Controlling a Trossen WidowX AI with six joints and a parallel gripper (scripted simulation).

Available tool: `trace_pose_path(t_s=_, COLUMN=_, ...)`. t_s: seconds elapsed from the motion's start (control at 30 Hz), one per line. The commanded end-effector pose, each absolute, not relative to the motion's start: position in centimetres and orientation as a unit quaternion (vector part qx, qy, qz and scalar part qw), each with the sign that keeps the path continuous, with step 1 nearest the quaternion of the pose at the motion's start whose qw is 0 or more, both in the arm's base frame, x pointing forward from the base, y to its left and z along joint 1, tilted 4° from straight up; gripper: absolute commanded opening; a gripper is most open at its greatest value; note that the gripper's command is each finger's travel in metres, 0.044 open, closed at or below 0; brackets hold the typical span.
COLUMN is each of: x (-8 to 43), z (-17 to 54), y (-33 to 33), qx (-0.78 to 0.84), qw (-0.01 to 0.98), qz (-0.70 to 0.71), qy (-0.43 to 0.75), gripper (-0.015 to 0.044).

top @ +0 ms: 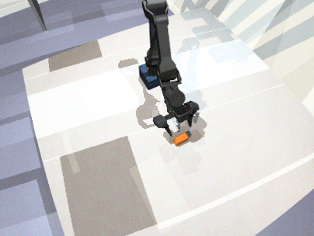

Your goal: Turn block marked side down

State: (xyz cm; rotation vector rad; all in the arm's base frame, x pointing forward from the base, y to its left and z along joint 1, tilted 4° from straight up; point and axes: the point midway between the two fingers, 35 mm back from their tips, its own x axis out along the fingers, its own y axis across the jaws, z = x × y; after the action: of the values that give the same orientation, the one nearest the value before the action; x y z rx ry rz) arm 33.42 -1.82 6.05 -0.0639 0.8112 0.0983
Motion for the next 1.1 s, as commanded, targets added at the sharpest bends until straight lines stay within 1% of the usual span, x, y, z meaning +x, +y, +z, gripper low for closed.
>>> trace_pose_path(t_s=0.0, x=33.2, z=6.5, y=-1.8, qx=-0.035, qw=0.912, qz=0.047, qy=0.405, gripper=0.044)
trace_pose_path(t_s=0.3, x=35.8, z=7.8, y=-1.8, qx=-0.033, qw=0.843, qz=0.041, qy=0.536, gripper=0.044)
trace_pose_path(t_s=0.6, x=36.7, z=10.1, y=-1.5, qx=-0.045, qw=0.747, qz=0.034, qy=0.662, gripper=0.044)
trace_pose_path(t_s=0.83, x=36.6, z=10.3, y=-1.4, qx=-0.046, qw=0.739, qz=0.034, qy=0.671, gripper=0.044)
trace_pose_path(t_s=0.97, x=37.0, z=7.0, y=-1.5, qx=-0.046, qw=0.739, qz=0.033, qy=0.671, gripper=0.044)
trace_pose_path(t_s=1.07, x=37.0, z=6.8, y=-1.5, qx=-0.046, qw=0.739, qz=0.034, qy=0.671, gripper=0.044)
